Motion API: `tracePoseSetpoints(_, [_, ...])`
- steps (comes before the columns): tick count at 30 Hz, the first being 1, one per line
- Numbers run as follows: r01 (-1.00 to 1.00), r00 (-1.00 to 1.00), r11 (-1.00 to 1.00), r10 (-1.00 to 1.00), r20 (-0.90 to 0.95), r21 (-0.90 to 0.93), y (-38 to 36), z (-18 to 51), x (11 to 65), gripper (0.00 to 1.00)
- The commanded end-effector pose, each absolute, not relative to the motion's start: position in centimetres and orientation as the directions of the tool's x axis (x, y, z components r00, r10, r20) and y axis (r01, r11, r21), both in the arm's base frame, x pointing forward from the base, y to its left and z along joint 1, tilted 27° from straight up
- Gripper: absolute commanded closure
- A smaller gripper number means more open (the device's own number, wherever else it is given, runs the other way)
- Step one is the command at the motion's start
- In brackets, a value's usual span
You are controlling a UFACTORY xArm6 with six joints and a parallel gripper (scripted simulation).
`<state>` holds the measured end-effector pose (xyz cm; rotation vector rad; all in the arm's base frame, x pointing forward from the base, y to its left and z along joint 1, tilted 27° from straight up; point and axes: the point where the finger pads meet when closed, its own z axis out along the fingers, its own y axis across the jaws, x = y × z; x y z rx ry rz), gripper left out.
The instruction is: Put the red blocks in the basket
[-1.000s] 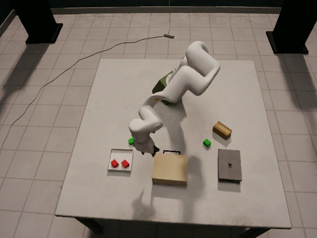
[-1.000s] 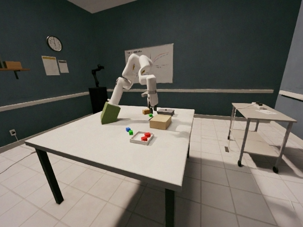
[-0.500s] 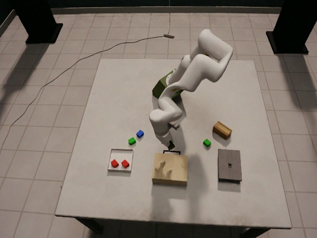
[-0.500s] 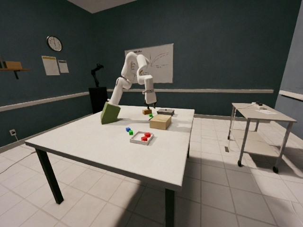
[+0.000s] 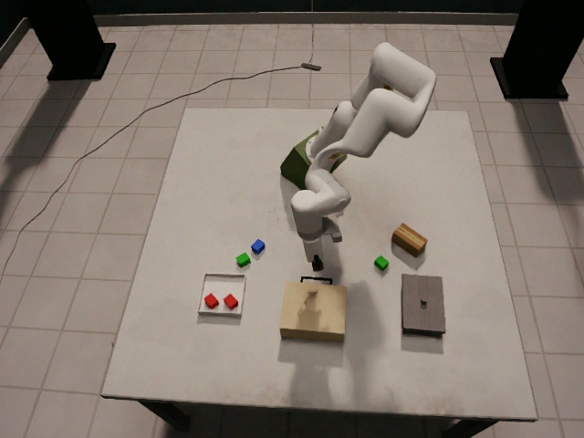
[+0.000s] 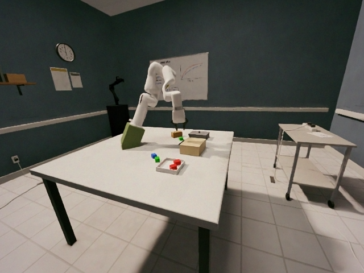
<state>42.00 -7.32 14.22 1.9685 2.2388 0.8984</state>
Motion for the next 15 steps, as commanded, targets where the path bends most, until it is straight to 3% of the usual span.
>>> tracePoseSetpoints(1, [0.935, 0.073, -0.187, 0.932, 0.354, 0.302, -7.28, 14.38, 42.06, 0.4])
tracePoseSetpoints(15, [0.935, 0.085, -0.198, 0.932, 0.354, 0.296, -7.28, 14.38, 42.06, 0.4])
